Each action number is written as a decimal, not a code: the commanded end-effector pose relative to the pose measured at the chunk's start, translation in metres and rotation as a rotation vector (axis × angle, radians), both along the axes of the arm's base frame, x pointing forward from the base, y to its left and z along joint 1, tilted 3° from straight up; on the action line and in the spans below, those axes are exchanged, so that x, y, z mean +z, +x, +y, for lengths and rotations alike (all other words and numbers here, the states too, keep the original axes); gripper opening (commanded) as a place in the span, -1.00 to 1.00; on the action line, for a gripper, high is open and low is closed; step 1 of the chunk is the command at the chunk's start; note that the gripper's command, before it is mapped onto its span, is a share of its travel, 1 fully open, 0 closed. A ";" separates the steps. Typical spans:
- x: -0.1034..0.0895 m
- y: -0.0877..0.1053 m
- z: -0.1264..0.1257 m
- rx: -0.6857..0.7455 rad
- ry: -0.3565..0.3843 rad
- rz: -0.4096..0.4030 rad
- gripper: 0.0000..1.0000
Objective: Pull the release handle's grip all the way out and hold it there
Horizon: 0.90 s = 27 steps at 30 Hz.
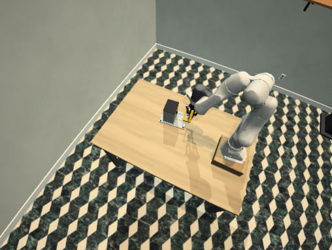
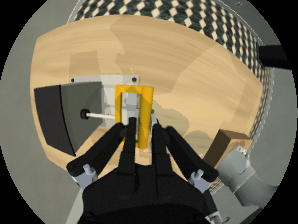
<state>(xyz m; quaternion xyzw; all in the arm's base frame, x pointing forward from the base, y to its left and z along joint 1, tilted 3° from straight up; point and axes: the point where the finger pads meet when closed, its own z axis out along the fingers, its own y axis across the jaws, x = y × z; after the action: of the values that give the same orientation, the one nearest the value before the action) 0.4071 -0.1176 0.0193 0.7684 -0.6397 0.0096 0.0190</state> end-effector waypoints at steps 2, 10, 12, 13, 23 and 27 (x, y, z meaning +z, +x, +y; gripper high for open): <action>-0.001 -0.009 -0.002 -0.003 0.004 0.018 -1.00; -0.001 -0.009 -0.002 -0.003 0.004 0.018 -1.00; -0.001 -0.009 -0.002 -0.003 0.004 0.018 -1.00; -0.001 -0.009 -0.002 -0.003 0.004 0.018 -1.00; -0.001 -0.012 -0.003 -0.003 0.004 0.018 -1.00; -0.001 -0.018 -0.004 -0.003 0.004 0.018 -1.00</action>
<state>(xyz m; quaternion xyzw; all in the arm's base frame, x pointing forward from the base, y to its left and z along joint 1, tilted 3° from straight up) 0.4011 -0.1187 0.0196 0.7681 -0.6400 0.0096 0.0187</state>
